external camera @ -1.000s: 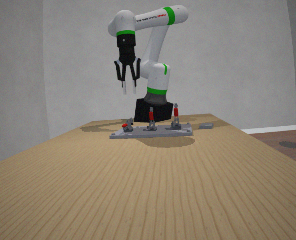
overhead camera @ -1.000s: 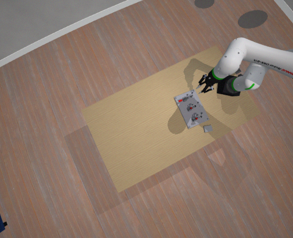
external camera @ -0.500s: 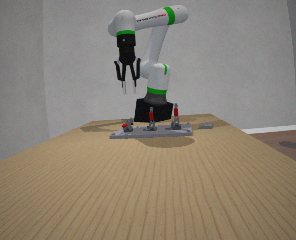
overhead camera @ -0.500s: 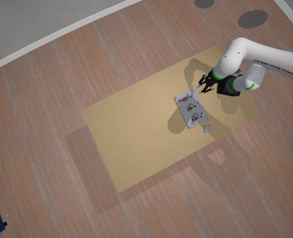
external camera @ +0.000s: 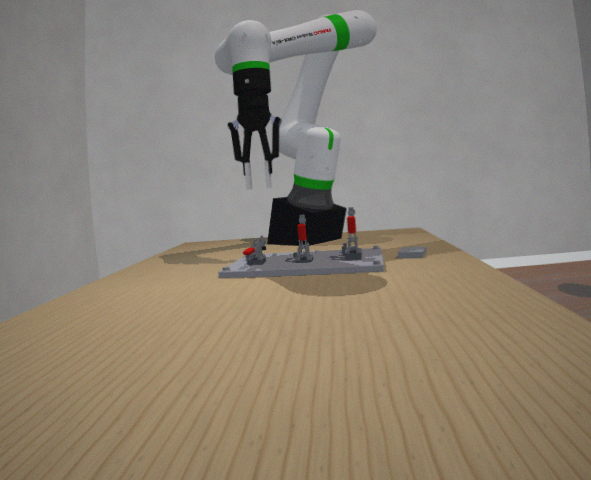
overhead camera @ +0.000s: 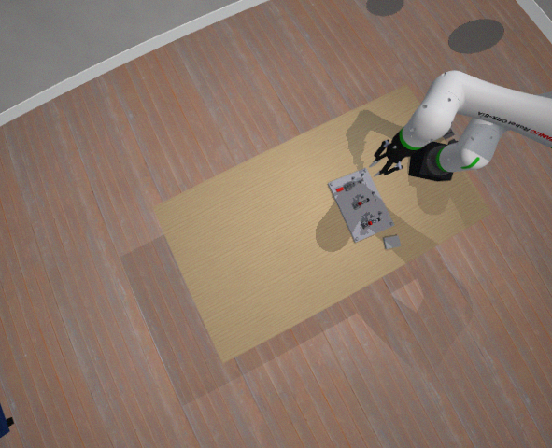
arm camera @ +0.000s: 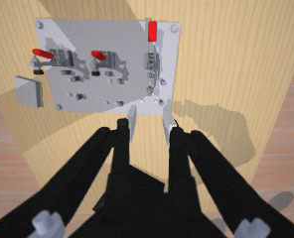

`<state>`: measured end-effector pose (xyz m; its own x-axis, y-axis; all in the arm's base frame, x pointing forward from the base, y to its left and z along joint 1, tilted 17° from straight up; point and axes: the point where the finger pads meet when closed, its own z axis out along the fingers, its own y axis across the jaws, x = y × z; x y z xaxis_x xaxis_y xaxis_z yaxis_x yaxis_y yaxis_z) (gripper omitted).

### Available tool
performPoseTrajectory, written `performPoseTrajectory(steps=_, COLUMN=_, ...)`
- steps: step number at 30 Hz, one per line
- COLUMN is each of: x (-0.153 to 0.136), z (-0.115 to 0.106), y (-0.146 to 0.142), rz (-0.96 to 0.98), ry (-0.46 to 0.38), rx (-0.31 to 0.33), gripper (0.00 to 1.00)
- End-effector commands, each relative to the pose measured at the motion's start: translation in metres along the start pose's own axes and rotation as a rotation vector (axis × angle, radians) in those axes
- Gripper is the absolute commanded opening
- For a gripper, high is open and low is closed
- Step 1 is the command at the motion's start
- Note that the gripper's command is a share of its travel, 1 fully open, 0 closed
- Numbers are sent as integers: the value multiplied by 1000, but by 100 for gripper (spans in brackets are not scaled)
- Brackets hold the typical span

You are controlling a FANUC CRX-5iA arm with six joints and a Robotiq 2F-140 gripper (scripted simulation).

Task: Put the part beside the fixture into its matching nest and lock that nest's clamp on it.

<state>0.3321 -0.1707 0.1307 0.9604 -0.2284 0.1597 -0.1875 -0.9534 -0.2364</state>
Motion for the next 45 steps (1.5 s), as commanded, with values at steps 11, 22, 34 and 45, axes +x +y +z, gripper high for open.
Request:
performPoseTrajectory(steps=11, x=3, z=0, y=0, rz=0, ry=0, rx=0, gripper=28)
performPoseTrajectory(steps=22, x=40, z=0, y=0, rz=0, ry=0, rx=0, gripper=28)
performPoseTrajectory(steps=34, x=117, z=0, y=0, rz=0, ry=0, rx=0, gripper=28)
performPoseTrajectory(steps=45, x=135, z=0, y=0, rz=0, ry=0, rx=0, gripper=28)
